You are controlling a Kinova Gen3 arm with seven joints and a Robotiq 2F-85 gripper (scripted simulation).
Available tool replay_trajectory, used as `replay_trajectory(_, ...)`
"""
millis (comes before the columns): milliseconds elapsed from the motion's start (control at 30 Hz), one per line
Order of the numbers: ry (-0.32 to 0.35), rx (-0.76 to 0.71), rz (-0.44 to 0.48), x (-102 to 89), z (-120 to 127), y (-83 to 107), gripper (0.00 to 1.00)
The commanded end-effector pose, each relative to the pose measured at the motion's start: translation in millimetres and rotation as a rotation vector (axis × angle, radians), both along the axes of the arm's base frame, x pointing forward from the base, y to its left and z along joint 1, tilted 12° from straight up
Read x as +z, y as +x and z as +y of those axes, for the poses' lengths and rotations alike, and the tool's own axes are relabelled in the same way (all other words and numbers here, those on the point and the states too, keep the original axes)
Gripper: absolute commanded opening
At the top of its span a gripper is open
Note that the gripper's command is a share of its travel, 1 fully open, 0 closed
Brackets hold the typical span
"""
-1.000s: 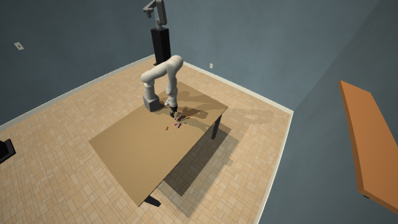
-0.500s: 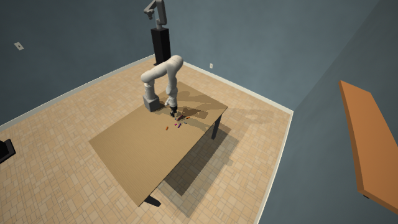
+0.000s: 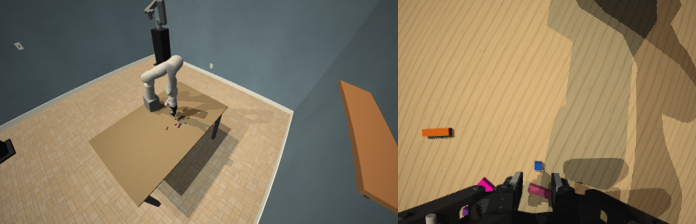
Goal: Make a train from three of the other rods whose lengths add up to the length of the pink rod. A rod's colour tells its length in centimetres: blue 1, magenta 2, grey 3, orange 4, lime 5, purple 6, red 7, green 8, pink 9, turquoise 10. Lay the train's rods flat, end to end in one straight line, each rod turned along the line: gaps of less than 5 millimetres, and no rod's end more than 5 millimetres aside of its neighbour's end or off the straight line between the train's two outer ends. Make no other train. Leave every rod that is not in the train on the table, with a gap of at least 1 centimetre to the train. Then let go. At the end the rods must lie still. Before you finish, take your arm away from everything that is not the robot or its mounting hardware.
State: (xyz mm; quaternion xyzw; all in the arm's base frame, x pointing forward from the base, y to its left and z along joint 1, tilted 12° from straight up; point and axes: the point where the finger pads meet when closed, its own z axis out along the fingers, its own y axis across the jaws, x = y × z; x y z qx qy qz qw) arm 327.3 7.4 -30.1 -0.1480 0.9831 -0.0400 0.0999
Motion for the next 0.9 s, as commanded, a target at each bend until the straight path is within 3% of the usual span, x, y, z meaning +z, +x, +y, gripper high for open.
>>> replay_trajectory(0, 0.0, 0.0, -0.001, 0.3, 0.0, 0.2, 0.24)
replay_trajectory(867, 0.0, 0.0, 0.0, -19.2, -1.0, 4.6, 0.24)
